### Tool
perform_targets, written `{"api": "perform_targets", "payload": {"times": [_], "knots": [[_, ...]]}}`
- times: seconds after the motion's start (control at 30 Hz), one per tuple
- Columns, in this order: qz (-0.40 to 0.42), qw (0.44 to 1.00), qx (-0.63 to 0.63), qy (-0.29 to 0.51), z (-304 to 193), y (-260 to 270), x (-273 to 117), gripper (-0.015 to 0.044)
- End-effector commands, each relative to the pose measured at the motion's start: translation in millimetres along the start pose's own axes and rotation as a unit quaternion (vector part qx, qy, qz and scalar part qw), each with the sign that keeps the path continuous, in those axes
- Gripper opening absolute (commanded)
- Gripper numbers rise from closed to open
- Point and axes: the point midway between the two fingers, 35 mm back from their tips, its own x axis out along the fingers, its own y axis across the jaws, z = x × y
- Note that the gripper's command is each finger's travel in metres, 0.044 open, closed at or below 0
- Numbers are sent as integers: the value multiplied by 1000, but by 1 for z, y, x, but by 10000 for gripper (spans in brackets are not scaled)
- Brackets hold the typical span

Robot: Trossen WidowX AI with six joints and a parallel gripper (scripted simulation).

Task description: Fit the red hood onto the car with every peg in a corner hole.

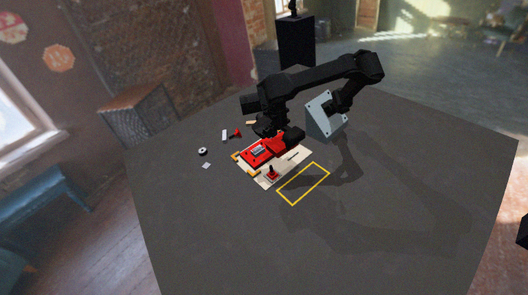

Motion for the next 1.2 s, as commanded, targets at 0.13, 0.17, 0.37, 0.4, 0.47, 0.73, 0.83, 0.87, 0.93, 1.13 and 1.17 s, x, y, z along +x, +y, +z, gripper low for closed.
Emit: {"api": "perform_targets", "payload": {"times": [0.13, 0.17, 0.37, 0.4, 0.47, 0.73, 0.83, 0.87, 0.93, 1.13, 1.17], "knots": [[-2, 1000, -8, -1, 16, -31, 1, 0], [-2, 1000, -9, -1, 18, -34, 1, 0], [-1, 1000, -12, -1, 26, -55, 3, 0], [-1, 1000, -12, -1, 27, -59, 3, 0], [-1, 1000, -13, -1, 30, -66, 4, 0], [1, 1000, -17, -1, 38, -96, 9, 0], [2, 1000, -19, -1, 40, -107, 11, 0], [2, 1000, -20, -1, 41, -111, 12, 0], [2, 1000, -20, -1, 42, -116, 13, 0], [3, 1000, -20, -1, 41, -115, 15, 0], [3, 1000, -20, -1, 41, -115, 17, 0]]}}
